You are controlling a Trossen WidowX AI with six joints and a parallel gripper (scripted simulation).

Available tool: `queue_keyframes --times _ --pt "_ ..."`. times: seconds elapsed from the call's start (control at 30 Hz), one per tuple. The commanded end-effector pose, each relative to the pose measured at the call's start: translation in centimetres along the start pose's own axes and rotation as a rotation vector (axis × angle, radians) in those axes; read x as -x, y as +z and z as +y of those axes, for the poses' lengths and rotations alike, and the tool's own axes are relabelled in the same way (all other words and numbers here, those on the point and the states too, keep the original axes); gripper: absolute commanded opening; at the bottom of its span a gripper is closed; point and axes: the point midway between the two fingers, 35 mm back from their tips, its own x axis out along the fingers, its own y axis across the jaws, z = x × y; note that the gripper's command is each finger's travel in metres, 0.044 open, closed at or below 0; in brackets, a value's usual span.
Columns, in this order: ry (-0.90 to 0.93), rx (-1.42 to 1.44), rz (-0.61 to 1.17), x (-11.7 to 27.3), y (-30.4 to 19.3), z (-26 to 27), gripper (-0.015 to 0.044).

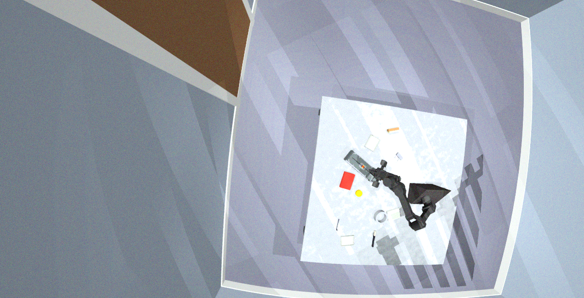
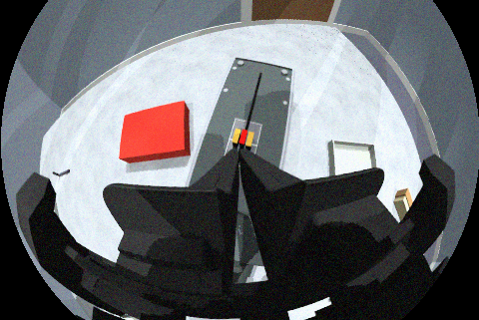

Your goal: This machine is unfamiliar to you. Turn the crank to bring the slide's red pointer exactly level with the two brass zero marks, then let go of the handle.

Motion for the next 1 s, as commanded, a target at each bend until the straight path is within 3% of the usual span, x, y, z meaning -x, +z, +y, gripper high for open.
queue_keyframes --times 0.0,0.33,0.87,0.97 --pt "0.000 0.000 0.000 0.0 0.0 0.0 0.0000" --pt "0.000 0.000 0.000 0.0 0.0 0.0 0.0000" --pt "0.000 0.000 0.000 0.4 0.4 0.0 0.0420" --pt "-0.002 0.001 0.001 2.1 2.2 0.1 0.0440"
